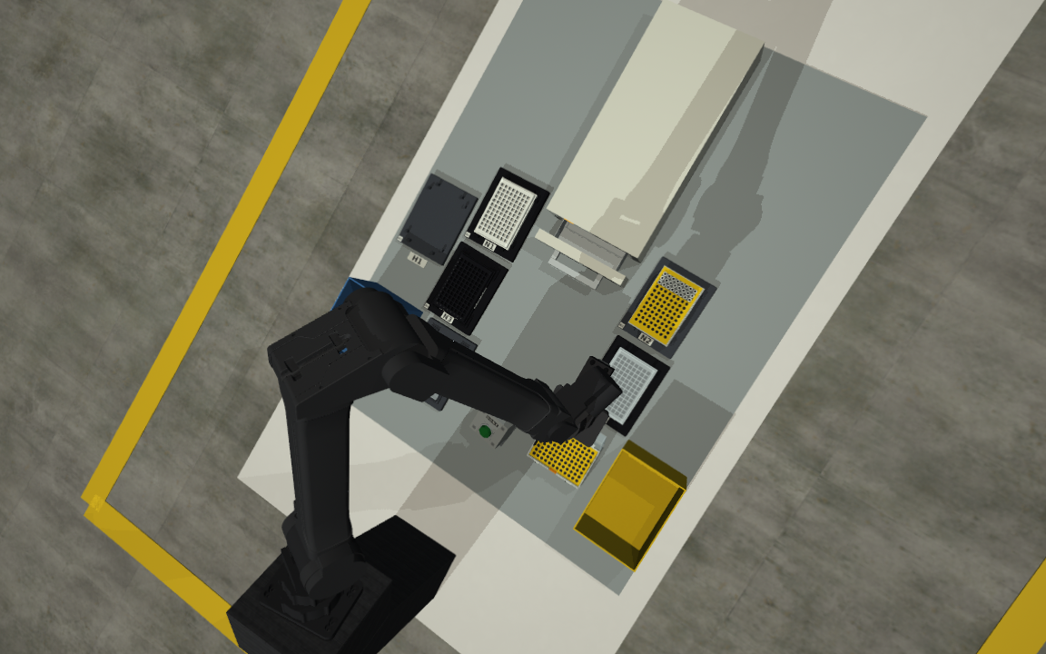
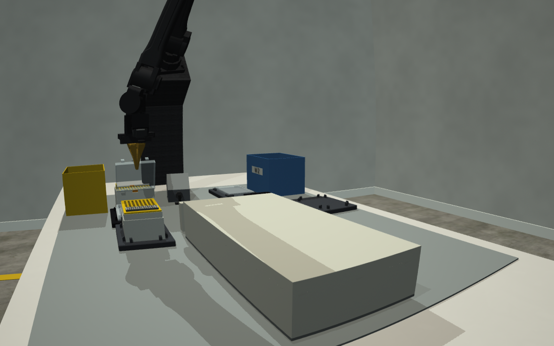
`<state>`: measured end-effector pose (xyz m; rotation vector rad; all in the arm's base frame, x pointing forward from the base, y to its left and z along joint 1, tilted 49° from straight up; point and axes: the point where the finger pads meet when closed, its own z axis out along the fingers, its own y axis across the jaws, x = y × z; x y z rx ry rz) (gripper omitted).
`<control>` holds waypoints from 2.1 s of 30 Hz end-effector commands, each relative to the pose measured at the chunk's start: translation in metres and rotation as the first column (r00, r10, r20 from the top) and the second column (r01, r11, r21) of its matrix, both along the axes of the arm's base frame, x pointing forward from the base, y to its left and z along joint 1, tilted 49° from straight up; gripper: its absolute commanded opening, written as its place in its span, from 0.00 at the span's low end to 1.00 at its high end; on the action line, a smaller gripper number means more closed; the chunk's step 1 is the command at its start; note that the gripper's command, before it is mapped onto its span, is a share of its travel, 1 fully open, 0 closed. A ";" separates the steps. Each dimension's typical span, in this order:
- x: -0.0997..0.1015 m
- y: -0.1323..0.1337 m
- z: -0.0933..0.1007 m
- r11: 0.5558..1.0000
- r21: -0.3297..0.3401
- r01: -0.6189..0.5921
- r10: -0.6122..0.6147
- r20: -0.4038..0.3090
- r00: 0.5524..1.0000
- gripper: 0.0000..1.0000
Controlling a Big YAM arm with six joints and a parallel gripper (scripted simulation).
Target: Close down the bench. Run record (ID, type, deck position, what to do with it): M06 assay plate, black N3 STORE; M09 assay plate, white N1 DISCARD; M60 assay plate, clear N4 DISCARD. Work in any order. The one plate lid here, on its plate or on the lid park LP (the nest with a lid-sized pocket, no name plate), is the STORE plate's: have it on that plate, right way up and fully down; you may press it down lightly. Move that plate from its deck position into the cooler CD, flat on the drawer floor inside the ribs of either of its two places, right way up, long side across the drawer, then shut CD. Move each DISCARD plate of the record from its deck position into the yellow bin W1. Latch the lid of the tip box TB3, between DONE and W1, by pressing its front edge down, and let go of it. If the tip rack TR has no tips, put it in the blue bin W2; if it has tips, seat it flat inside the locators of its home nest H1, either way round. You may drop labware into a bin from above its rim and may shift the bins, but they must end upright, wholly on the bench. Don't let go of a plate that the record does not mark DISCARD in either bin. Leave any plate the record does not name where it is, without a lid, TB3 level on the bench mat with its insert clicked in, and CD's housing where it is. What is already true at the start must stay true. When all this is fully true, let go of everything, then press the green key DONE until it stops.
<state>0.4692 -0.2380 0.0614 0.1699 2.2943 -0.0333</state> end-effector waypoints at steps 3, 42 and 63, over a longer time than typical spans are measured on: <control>-0.008 -0.008 -0.004 1.000 -0.015 0.007 -0.007 0.011 1.000 0.00; -0.044 0.002 -0.039 1.000 -0.007 0.002 -0.002 0.001 1.000 0.00; -0.066 0.005 -0.056 1.000 -0.006 0.007 -0.007 0.000 1.000 0.00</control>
